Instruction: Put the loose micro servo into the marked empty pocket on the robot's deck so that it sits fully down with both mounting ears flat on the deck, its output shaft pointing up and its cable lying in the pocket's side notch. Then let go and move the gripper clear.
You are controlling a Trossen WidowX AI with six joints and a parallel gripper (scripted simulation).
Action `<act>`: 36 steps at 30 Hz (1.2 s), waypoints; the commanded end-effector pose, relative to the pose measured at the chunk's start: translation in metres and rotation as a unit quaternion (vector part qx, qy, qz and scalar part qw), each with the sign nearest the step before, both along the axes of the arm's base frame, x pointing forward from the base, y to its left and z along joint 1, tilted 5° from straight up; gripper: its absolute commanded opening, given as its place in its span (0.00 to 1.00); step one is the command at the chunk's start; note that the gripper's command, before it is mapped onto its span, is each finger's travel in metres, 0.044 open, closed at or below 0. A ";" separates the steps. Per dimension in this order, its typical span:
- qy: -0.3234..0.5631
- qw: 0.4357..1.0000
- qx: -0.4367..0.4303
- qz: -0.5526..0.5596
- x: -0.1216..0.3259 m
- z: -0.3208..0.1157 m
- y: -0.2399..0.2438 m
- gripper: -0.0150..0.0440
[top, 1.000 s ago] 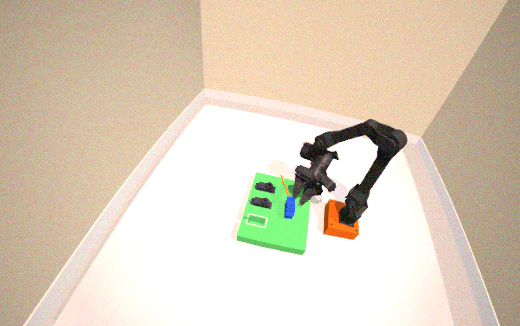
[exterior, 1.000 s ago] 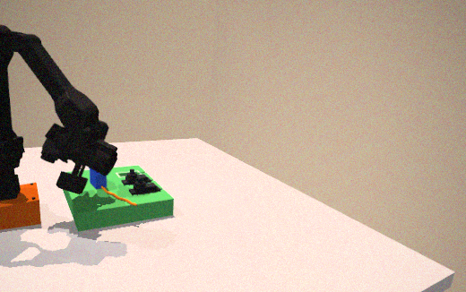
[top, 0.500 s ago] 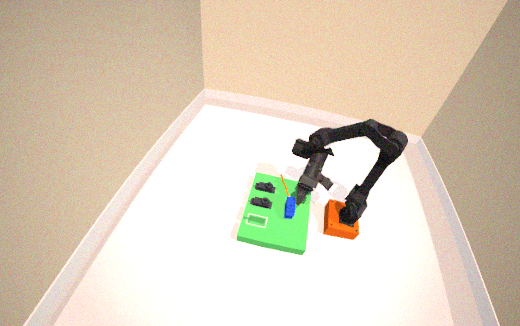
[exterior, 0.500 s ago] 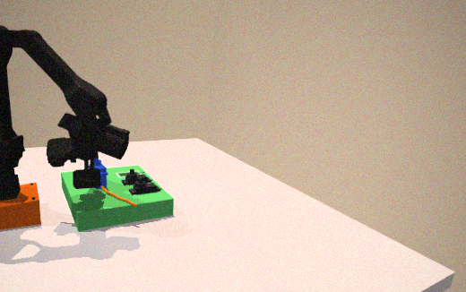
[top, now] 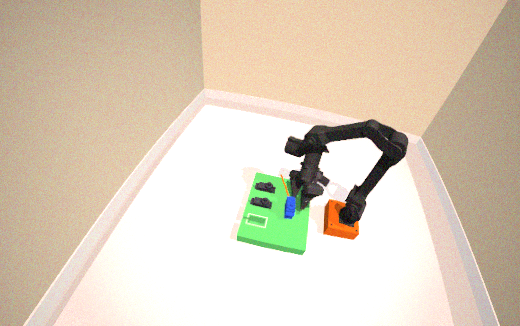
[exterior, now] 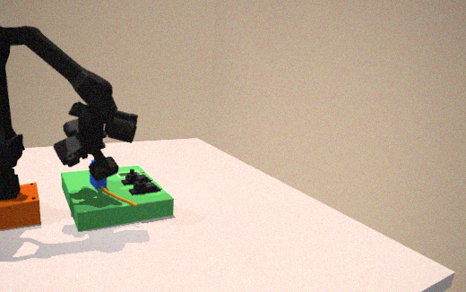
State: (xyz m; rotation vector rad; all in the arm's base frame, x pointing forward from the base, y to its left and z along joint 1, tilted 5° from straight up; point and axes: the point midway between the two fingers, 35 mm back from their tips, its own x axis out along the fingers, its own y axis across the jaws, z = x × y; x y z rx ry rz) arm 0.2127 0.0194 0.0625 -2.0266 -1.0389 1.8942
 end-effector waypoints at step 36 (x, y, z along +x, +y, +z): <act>-0.185 0.831 -0.164 0.498 0.025 0.028 0.014 1.00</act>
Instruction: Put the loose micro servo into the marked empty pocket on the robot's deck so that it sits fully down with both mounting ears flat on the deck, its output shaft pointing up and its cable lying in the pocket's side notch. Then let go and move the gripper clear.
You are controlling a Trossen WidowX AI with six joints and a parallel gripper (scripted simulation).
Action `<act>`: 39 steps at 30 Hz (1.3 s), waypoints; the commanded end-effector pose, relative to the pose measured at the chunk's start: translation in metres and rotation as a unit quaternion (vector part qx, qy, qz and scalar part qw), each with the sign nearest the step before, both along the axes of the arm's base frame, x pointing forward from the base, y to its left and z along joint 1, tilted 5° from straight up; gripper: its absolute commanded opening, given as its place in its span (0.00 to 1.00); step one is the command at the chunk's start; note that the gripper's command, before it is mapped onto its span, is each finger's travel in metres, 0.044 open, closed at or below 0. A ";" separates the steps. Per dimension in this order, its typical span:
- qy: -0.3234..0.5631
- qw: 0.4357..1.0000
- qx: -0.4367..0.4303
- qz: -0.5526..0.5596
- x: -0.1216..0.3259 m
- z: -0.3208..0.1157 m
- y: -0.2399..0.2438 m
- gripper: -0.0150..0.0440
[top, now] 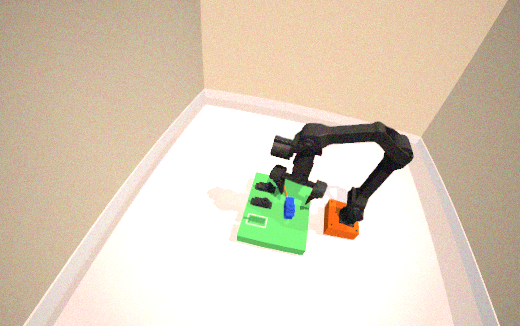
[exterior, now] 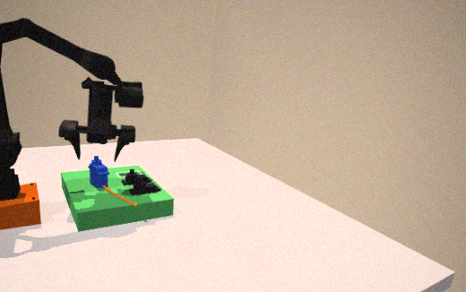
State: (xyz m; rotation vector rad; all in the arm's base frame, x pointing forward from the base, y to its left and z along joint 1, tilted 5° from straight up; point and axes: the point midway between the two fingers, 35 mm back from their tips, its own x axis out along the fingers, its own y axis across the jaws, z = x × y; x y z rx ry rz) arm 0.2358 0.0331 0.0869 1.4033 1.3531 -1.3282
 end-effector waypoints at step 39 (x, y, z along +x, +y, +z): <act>-0.042 0.978 -0.069 0.194 0.005 -0.027 0.006 1.00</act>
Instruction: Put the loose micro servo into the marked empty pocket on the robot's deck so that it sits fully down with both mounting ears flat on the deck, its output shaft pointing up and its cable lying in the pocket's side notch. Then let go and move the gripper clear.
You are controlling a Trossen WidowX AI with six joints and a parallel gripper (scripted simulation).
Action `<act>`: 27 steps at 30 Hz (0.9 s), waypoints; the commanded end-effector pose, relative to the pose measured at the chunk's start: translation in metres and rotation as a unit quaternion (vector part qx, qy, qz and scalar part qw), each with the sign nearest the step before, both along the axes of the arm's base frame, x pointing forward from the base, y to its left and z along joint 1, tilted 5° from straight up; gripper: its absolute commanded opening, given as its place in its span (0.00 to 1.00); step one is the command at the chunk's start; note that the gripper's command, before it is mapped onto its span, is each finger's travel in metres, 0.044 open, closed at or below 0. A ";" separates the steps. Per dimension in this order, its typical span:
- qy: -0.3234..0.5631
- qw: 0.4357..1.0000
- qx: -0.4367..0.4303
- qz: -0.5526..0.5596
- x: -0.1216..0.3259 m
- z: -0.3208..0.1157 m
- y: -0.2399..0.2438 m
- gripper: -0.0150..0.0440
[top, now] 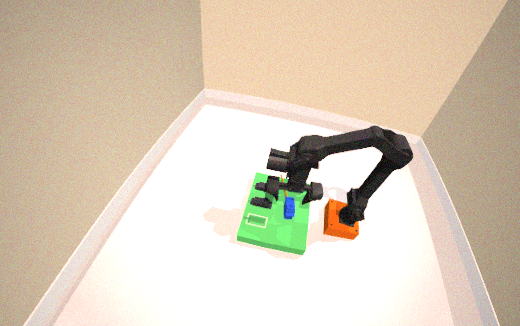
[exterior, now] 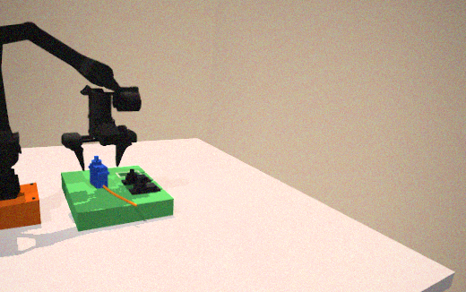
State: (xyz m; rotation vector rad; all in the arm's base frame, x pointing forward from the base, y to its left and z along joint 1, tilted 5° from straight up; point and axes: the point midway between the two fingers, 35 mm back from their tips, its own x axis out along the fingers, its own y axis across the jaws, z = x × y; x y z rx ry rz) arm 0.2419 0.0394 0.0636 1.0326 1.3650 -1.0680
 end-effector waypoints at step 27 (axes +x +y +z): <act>0.001 1.000 -0.002 0.002 -0.004 0.025 -0.002 0.25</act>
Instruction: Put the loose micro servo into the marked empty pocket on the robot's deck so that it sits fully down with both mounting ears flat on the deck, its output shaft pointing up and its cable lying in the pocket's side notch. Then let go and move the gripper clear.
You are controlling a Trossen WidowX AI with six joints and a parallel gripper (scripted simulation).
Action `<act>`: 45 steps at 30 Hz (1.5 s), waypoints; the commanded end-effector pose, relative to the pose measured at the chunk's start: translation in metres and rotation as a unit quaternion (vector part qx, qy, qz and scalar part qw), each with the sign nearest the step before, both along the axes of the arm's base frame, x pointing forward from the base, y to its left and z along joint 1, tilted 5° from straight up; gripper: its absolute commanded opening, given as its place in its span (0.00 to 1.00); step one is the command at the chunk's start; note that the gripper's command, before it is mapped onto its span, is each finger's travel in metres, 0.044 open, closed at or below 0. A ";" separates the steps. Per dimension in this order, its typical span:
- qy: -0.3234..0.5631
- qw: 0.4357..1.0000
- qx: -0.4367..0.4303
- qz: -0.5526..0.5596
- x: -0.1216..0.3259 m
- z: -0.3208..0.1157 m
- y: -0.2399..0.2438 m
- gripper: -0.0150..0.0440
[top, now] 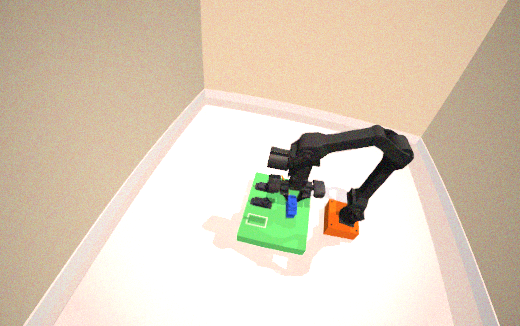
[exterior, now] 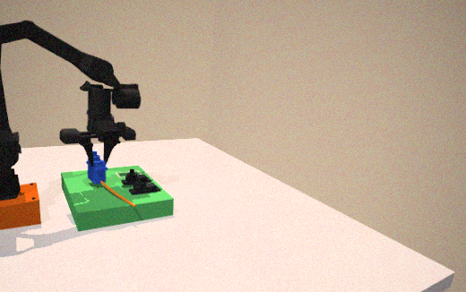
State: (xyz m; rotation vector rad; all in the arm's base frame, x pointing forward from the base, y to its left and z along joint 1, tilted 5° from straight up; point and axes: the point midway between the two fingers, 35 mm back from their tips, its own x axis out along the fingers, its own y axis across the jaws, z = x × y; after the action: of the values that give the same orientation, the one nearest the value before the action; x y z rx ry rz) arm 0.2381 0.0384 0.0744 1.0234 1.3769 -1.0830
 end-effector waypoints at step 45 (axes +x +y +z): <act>-0.011 0.989 0.013 0.146 0.001 0.017 0.077 0.25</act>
State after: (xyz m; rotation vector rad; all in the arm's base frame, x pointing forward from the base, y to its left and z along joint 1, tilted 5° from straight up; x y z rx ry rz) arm 0.2386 0.1141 0.0906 0.8826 1.4420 -0.9123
